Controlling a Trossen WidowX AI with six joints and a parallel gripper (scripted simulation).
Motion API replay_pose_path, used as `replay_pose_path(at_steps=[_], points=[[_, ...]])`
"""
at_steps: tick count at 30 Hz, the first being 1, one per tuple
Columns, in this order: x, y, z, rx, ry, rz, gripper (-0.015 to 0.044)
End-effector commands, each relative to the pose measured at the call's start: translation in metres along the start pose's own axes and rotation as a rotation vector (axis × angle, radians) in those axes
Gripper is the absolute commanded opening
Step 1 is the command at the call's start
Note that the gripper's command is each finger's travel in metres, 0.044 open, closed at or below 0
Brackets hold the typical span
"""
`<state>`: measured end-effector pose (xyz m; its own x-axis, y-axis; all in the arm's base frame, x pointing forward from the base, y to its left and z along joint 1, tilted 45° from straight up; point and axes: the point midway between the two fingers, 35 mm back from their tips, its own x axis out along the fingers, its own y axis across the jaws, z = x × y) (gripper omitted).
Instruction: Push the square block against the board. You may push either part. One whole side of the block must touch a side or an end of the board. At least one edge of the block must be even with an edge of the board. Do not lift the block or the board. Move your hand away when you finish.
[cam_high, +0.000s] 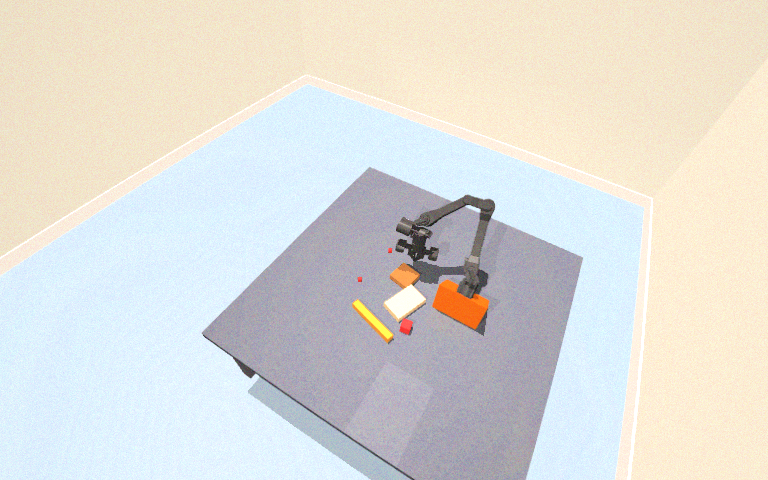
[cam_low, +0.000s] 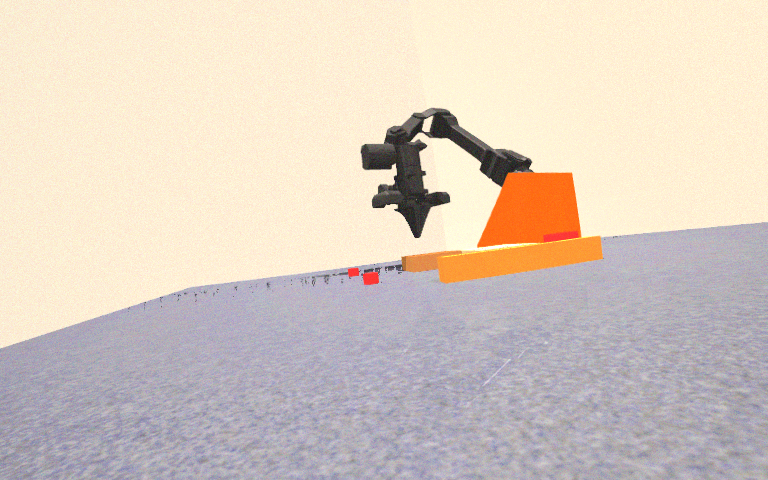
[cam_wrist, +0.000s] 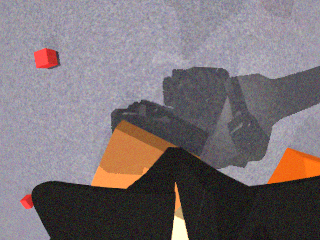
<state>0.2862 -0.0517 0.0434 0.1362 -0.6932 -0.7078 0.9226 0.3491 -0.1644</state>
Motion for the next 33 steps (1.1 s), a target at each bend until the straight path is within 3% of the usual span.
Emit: replay_pose_path(at_steps=[1, 11, 17, 22, 33], points=[[0.002, -0.013, -0.003, 0.134, 0.002, -0.003, 0.0], [0.004, -0.039, -0.009, 0.453, 0.0, -0.005, 0.0], [0.007, -0.039, -0.009, 0.459, 0.0, -0.005, 0.0], [0.057, -0.041, -0.008, 0.458, -0.005, -0.005, 0.0], [0.059, -0.039, -0.012, 0.458, -0.004, -0.005, 0.0]])
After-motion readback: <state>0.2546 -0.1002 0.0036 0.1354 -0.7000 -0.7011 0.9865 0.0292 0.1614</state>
